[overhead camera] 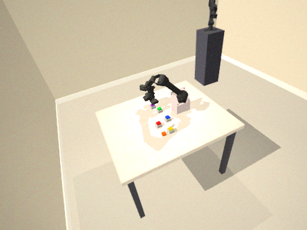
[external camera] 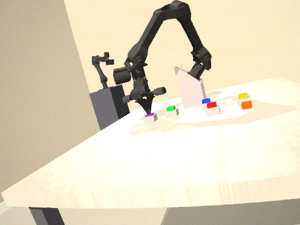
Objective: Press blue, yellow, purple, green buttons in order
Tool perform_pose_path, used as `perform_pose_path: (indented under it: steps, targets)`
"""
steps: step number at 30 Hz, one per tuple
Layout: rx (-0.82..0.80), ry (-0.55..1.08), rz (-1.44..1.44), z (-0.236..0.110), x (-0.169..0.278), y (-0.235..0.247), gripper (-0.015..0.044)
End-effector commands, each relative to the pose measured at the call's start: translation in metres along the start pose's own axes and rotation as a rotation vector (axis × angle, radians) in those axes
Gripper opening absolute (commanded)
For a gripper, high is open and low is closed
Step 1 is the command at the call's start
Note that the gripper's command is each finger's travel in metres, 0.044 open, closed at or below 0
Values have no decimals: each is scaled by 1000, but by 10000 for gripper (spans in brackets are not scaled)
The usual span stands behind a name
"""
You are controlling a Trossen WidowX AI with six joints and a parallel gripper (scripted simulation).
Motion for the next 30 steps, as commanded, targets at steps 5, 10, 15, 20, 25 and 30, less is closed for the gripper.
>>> perform_pose_path:
  steps: [5, 10, 15, 20, 25, 30]
  targets:
    - [0, 0, 5, -34, 0, 0, 20]
    - [1, 1, 6, -47, 0, -1, 20]
    - [3, 2, 6, -96, 1, -1, 20]
    - [2, 2, 6, -96, 1, 1, 20]
    - [-2, 3, 8, -99, 4, 54, 20]
    - [-5, 3, 9, -95, 12, 95, 20]
Point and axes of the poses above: the point midway between the two fingers, 35 mm back from their tips, its own z axis out along the fingers, its own y axis across the jaws, x = y × z, the point moved 8 cm from there along -z, back along the fingers, and after that the axes turned 11 degrees about -z, right-handed, at the moved point
